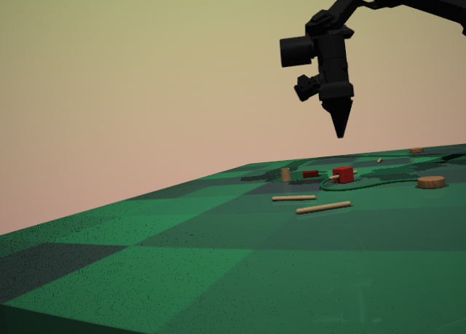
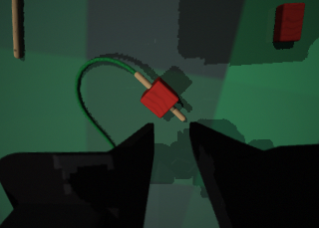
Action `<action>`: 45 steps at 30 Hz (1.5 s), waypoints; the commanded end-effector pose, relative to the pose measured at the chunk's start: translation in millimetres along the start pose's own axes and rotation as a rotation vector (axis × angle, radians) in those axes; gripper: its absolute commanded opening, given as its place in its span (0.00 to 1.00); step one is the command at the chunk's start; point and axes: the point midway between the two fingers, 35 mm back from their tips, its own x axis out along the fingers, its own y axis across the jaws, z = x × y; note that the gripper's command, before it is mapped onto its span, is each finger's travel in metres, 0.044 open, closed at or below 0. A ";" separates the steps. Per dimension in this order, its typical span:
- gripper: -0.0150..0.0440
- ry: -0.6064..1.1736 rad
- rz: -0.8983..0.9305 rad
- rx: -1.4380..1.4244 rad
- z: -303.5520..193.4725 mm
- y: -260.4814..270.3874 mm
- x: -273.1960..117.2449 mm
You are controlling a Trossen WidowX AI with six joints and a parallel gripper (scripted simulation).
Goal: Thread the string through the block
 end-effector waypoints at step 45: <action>0.46 0.019 -0.015 -0.791 -14.9 -12.1 41.3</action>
